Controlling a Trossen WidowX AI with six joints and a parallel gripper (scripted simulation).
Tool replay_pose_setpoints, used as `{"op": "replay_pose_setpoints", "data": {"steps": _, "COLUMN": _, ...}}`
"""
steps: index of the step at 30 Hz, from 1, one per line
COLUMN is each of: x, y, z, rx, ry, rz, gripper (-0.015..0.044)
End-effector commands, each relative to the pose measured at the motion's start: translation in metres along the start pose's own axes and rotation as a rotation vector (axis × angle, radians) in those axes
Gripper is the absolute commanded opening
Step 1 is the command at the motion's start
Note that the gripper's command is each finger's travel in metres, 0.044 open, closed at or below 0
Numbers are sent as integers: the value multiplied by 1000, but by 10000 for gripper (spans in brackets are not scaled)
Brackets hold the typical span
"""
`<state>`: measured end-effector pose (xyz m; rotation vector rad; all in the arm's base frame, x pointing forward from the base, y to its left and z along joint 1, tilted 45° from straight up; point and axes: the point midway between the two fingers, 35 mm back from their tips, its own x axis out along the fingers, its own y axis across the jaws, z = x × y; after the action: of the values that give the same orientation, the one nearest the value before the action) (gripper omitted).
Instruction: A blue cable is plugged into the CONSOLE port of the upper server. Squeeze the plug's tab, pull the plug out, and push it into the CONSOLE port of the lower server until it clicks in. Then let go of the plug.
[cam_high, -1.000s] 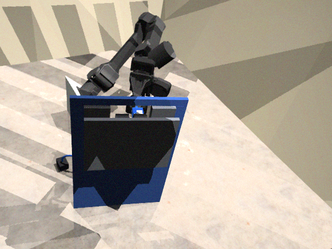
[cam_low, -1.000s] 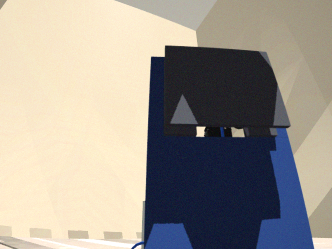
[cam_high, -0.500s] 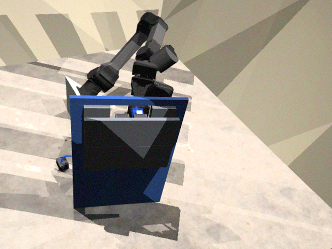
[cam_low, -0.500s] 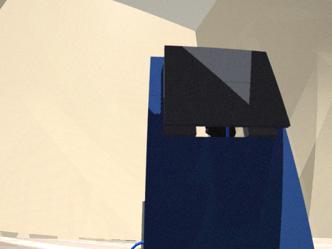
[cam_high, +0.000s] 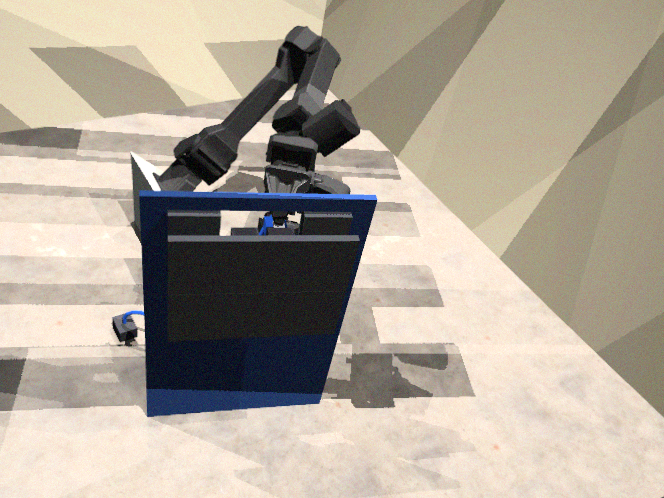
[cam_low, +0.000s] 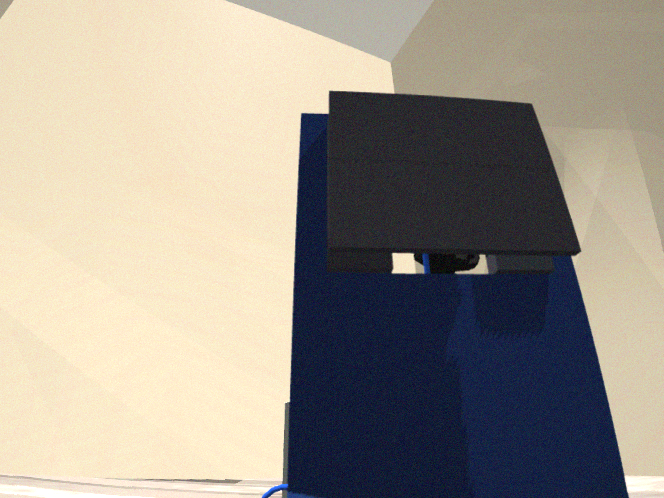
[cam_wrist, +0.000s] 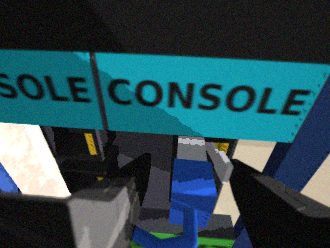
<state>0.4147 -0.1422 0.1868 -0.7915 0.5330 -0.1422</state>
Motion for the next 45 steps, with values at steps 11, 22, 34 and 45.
{"op": "replay_pose_setpoints", "data": {"steps": 11, "x": 3, "y": 0, "z": 0, "rx": 0, "ry": 1, "rz": 0, "gripper": 199}}
{"op": "replay_pose_setpoints", "data": {"steps": 22, "x": 3, "y": 0, "z": 0, "rx": 0, "ry": 1, "rz": 0, "gripper": 126}}
{"op": "replay_pose_setpoints", "data": {"steps": 34, "x": 3, "y": 0, "z": 0, "rx": 0, "ry": 1, "rz": 0, "gripper": 46}}
{"op": "replay_pose_setpoints", "data": {"steps": 45, "x": 3, "y": 0, "z": 0, "rx": 1, "ry": 1, "rz": -1, "gripper": 0}}
